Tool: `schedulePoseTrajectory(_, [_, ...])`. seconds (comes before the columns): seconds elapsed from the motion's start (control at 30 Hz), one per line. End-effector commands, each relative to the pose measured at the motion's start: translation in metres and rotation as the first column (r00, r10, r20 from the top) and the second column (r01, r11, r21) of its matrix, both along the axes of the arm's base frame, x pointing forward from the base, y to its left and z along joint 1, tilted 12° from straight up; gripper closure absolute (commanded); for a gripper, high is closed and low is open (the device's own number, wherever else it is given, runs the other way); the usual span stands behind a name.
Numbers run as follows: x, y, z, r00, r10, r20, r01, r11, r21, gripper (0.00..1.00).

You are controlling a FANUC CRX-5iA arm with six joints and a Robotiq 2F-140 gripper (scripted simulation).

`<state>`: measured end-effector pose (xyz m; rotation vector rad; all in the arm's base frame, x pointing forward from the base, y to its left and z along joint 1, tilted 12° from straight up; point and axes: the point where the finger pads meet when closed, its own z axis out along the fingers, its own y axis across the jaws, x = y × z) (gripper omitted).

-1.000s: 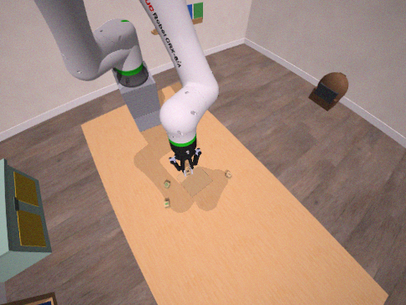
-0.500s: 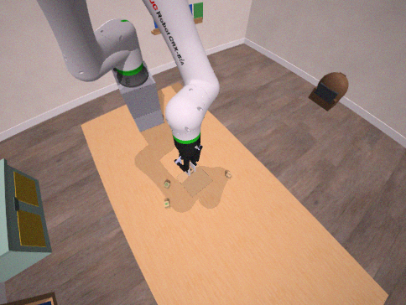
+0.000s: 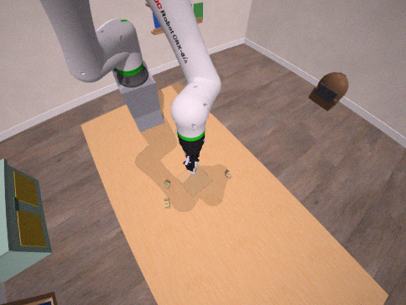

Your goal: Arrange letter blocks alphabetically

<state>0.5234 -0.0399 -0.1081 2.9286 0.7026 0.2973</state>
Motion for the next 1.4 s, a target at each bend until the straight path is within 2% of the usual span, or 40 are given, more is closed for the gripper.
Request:
schedulePoseTrajectory(0.0, [0.001, 0.005, 0.000, 0.991, 0.136, -0.019, -0.136, 0.991, -0.012, 0.87])
schedulePoseTrajectory(0.1, [0.001, 0.008, 0.000, 0.973, 0.229, -0.027, -0.230, 0.973, -0.031, 0.87])
schedulePoseTrajectory(0.17, [0.001, 0.008, 0.000, 0.973, 0.229, -0.027, -0.230, 0.973, -0.031, 0.87])
schedulePoseTrajectory(0.2, [0.002, 0.012, 0.000, 0.948, 0.315, -0.037, -0.317, 0.947, -0.048, 0.87])
schedulePoseTrajectory(0.4, [0.003, 0.018, 0.000, 0.881, 0.469, -0.059, -0.473, 0.878, -0.077, 0.87])
schedulePoseTrajectory(0.67, [0.004, 0.028, 0.000, 0.736, 0.669, -0.099, -0.677, 0.727, -0.113, 0.87])
schedulePoseTrajectory(0.73, [0.004, 0.028, 0.000, 0.736, 0.669, -0.099, -0.677, 0.727, -0.113, 0.87])
schedulePoseTrajectory(0.8, [0.004, 0.032, 0.000, 0.656, 0.745, -0.120, -0.754, 0.644, -0.125, 0.87])
schedulePoseTrajectory(0.97, [0.005, 0.037, 0.000, 0.554, 0.820, -0.146, -0.832, 0.538, -0.137, 0.87])
schedulePoseTrajectory(1.07, [0.005, 0.038, 0.000, 0.536, 0.831, -0.150, -0.844, 0.519, -0.138, 0.87])
schedulePoseTrajectory(1.37, [0.005, 0.038, 0.000, 0.535, 0.831, -0.150, -0.844, 0.518, -0.138, 0.87])
